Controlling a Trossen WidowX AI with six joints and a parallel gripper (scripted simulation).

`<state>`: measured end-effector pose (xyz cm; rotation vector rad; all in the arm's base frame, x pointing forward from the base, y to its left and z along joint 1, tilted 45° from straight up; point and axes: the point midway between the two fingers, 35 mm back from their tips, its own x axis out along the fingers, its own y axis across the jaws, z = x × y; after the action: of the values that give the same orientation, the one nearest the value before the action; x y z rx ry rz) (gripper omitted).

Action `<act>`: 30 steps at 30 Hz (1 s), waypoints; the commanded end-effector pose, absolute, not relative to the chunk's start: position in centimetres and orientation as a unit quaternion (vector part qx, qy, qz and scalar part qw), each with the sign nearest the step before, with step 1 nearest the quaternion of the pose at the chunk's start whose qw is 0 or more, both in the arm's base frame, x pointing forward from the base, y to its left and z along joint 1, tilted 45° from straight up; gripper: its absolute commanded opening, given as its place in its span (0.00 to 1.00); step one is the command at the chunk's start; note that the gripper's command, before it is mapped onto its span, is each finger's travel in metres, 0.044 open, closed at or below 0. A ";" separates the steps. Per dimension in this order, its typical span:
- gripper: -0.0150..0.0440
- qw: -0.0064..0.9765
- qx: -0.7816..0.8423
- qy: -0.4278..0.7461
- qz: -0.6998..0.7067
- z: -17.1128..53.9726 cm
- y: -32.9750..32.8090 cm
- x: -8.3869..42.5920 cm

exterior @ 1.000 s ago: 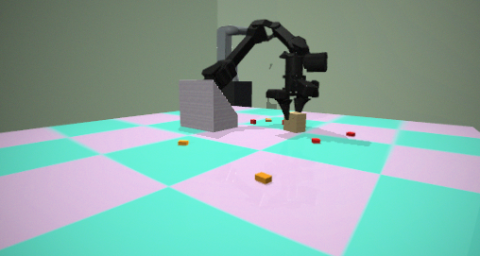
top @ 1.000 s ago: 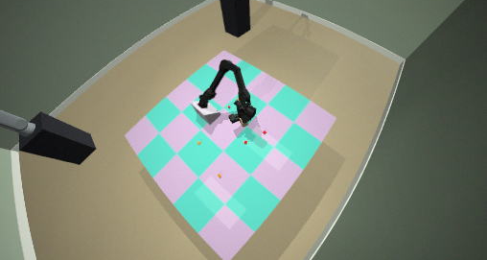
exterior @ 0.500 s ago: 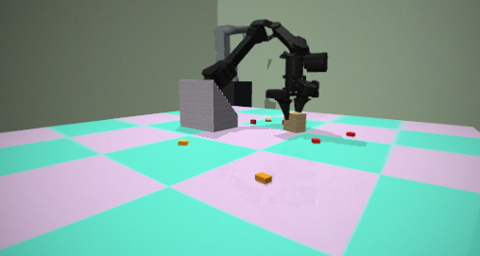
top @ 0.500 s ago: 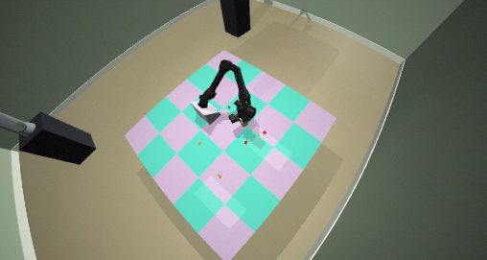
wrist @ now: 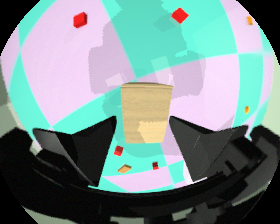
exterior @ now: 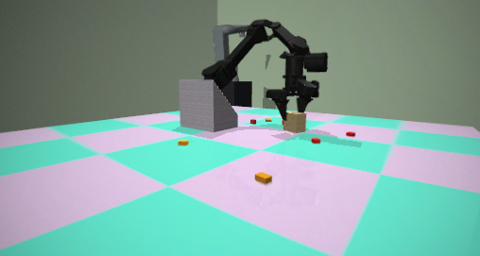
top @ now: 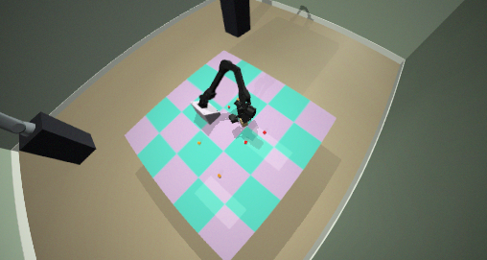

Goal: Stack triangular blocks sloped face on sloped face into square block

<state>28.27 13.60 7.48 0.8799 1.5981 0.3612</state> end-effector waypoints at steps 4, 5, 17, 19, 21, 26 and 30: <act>1.00 0.598 0.379 0.689 0.156 7.5 13.6 28.3; 1.00 0.598 0.379 0.689 0.156 7.5 13.6 28.3; 1.00 0.599 0.377 0.690 0.153 14.9 6.0 28.3; 1.00 0.599 0.377 0.690 0.153 15.2 5.8 28.3; 1.00 0.599 0.377 0.690 0.153 15.2 5.8 28.3; 1.00 0.598 0.382 0.688 0.149 14.7 6.0 28.5; 1.00 0.598 0.382 0.688 0.149 14.7 6.0 28.5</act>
<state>28.46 6.07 14.71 0.8818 1.5968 0.3517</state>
